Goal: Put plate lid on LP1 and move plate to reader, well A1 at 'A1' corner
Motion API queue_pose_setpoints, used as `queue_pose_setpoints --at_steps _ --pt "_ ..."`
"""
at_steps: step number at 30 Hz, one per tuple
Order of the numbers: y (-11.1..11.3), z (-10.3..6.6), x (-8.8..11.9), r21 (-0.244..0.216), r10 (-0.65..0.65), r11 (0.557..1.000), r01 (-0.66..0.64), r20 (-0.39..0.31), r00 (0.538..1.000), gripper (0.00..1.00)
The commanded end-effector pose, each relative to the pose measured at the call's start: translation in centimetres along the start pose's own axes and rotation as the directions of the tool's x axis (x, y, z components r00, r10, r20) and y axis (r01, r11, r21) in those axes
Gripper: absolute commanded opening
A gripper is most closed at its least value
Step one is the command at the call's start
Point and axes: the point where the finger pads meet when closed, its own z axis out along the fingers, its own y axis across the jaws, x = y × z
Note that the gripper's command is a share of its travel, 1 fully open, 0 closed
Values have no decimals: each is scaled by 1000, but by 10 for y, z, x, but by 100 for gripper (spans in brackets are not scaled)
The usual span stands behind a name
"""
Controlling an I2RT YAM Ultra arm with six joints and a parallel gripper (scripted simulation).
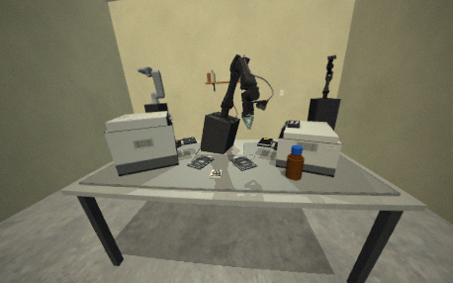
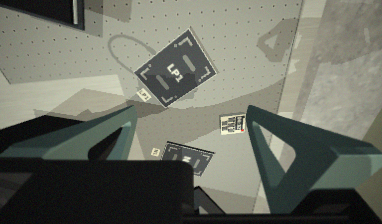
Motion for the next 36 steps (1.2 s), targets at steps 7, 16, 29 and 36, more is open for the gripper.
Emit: queue_pose_setpoints --at_steps 7,16,29,36 --pt "22 8 -25 10 -162 987 162 -7 987 100" --pt "42 18 -42 -11 -314 950 314 -20 949 100" --pt "80 34 -67 -40 -503 864 502 -27 864 100" --pt "100 41 -79 -51 -591 806 590 -27 806 100"
